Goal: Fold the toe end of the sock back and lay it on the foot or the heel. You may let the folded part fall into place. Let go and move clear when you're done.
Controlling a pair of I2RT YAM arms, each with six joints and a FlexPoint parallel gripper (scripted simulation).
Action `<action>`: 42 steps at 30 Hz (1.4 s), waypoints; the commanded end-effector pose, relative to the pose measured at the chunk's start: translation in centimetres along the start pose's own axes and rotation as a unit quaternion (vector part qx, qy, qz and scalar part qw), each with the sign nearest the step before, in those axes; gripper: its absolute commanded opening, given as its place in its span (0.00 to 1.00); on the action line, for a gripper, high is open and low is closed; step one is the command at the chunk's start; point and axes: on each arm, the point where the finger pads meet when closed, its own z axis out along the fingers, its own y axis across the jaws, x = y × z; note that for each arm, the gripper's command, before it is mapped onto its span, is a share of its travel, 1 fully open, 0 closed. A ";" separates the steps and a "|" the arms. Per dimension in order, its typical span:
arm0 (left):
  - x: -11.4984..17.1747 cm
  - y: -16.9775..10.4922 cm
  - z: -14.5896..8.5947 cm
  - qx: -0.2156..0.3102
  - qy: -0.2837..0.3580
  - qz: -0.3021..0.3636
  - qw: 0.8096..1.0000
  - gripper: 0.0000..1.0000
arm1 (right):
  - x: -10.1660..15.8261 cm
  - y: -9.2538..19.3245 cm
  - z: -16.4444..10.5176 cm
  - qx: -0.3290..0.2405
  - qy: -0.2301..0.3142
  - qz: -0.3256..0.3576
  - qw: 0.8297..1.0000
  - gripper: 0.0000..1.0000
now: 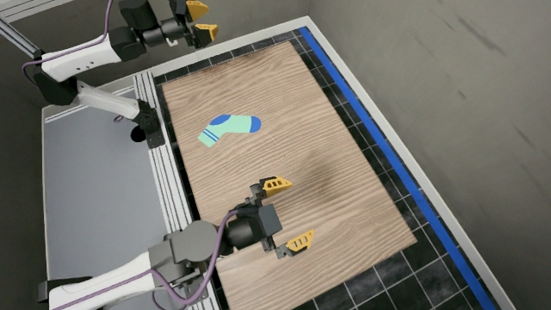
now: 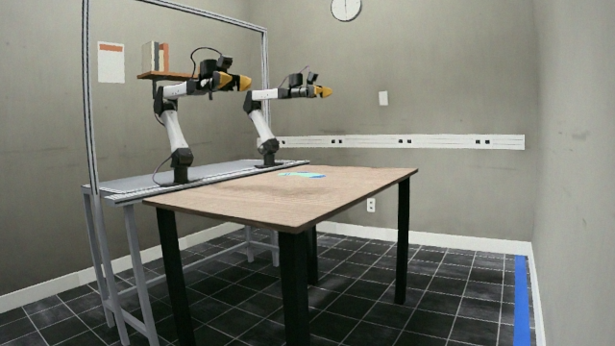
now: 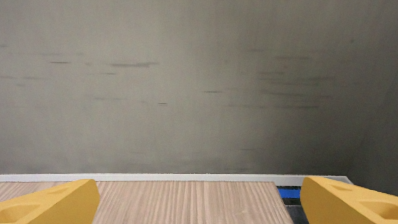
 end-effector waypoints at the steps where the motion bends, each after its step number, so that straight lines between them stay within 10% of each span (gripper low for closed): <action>1: -0.7 0.2 -0.2 -0.003 -0.009 -0.001 1.000 1.00 | -0.8 -0.1 -0.2 0.002 -0.010 0.000 1.000 1.00; 18: -0.7 0.2 -0.2 -0.003 -0.009 -0.001 1.000 1.00 | -0.8 -0.1 -0.2 0.002 -0.010 0.000 1.000 1.00; 19: 2.7 -0.5 0.6 0.009 0.036 0.006 0.999 0.34 | -0.7 -0.1 -0.2 0.002 -0.010 0.000 1.000 1.00; 42: 14.3 -7.8 -0.2 0.104 0.239 0.090 0.961 0.34 | -0.7 -0.1 -0.2 0.002 -0.010 0.000 1.000 1.00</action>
